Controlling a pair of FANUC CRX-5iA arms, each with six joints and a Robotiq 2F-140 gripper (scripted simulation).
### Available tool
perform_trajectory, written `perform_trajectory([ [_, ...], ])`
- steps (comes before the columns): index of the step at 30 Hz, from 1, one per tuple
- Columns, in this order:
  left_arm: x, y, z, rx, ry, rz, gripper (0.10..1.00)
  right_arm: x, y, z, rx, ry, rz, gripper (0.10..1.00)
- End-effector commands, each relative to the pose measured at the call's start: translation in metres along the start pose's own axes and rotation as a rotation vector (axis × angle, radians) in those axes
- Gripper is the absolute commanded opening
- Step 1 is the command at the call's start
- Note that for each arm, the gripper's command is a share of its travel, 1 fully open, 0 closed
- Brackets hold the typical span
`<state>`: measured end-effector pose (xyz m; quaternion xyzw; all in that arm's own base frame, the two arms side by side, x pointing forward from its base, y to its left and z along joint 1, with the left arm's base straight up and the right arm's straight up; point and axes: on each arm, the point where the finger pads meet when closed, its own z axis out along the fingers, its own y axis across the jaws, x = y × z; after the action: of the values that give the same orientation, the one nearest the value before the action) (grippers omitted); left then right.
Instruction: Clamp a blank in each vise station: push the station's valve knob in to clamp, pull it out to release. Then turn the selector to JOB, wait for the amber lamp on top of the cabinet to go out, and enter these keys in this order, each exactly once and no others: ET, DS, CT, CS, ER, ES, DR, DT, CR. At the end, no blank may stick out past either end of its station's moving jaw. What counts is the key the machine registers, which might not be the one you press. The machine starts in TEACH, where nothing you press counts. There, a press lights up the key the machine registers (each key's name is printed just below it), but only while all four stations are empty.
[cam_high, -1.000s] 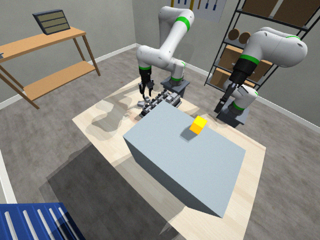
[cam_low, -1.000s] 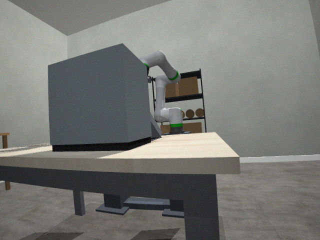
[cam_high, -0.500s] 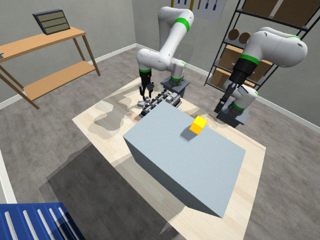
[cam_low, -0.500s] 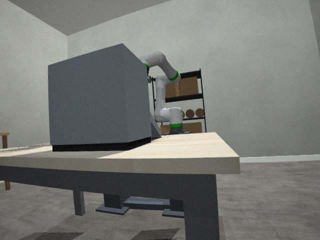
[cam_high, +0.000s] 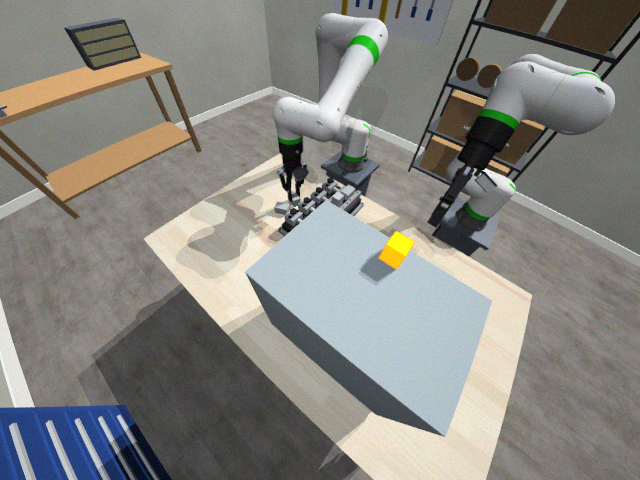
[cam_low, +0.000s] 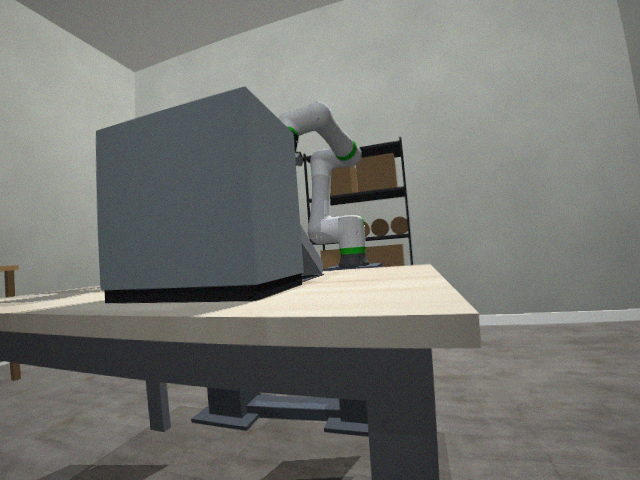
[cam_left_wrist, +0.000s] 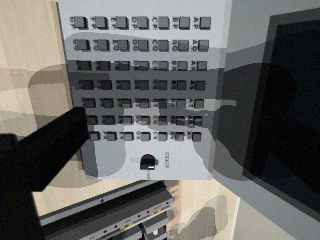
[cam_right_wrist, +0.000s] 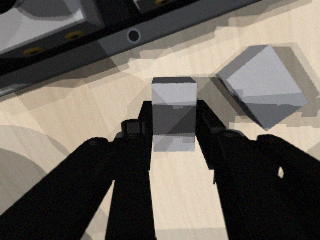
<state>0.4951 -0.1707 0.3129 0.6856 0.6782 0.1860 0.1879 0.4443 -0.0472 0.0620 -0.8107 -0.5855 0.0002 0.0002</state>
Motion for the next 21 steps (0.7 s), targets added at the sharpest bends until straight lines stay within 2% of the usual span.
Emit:
perform_trajectory([
  [1,0.000,0.001,-0.001,-0.002,-0.001,0.000,1.000,0.000,0.001,-0.001,-0.002,0.000,0.000,0.099],
  [15,0.000,0.001,-0.001,-0.002,-0.001,0.000,1.000,0.000,0.001,-0.003,-0.002,0.000,0.000,0.099],
  [16,0.000,0.001,-0.001,-0.002,-0.001,0.000,1.000,0.000,0.001,-0.011,-0.002,0.000,0.000,0.099],
  [17,0.000,0.001,-0.001,-0.002,-0.001,0.000,1.000,0.000,0.001,-0.029,-0.002,0.000,0.000,0.099],
  [19,0.000,0.001,-0.001,-0.002,-0.001,0.000,1.000,0.000,0.000,-0.081,-0.002,0.000,0.000,0.099],
  [21,0.000,0.001,-0.001,-0.002,-0.001,0.000,1.000,0.000,0.001,-0.103,-0.002,0.000,0.000,0.099],
])
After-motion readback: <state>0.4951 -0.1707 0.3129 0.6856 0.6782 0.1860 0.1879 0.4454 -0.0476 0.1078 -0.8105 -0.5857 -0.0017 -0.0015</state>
